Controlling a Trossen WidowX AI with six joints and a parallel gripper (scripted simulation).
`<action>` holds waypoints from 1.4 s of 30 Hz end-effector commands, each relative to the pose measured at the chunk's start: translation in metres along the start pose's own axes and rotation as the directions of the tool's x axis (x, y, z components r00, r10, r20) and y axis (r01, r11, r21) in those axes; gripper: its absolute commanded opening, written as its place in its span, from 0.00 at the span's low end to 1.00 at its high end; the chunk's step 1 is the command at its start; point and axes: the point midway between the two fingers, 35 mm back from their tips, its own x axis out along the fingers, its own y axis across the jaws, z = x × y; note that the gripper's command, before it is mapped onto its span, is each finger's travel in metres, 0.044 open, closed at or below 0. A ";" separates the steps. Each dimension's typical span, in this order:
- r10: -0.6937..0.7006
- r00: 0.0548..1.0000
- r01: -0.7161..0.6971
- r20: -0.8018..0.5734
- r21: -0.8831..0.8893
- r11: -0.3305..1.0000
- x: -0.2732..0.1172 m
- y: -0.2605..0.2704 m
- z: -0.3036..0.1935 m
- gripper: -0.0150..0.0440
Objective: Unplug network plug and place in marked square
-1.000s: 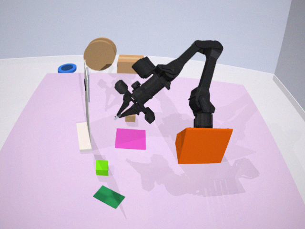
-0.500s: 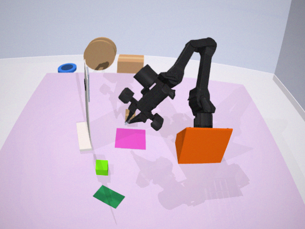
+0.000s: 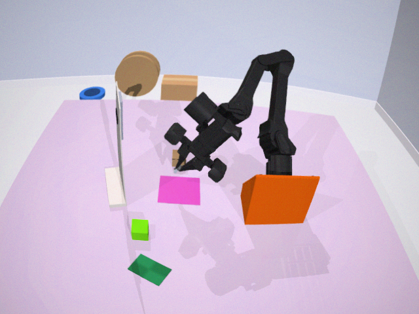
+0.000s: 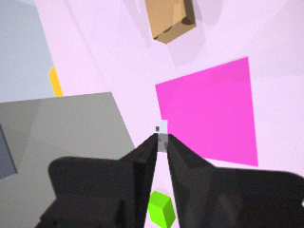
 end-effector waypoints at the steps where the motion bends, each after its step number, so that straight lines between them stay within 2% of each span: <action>1: -0.003 1.000 0.003 -0.002 -0.005 1.000 0.004 -0.003 -0.001 0.25; 42: -0.006 1.000 0.006 -0.005 -0.004 1.000 0.033 -0.023 -0.003 0.25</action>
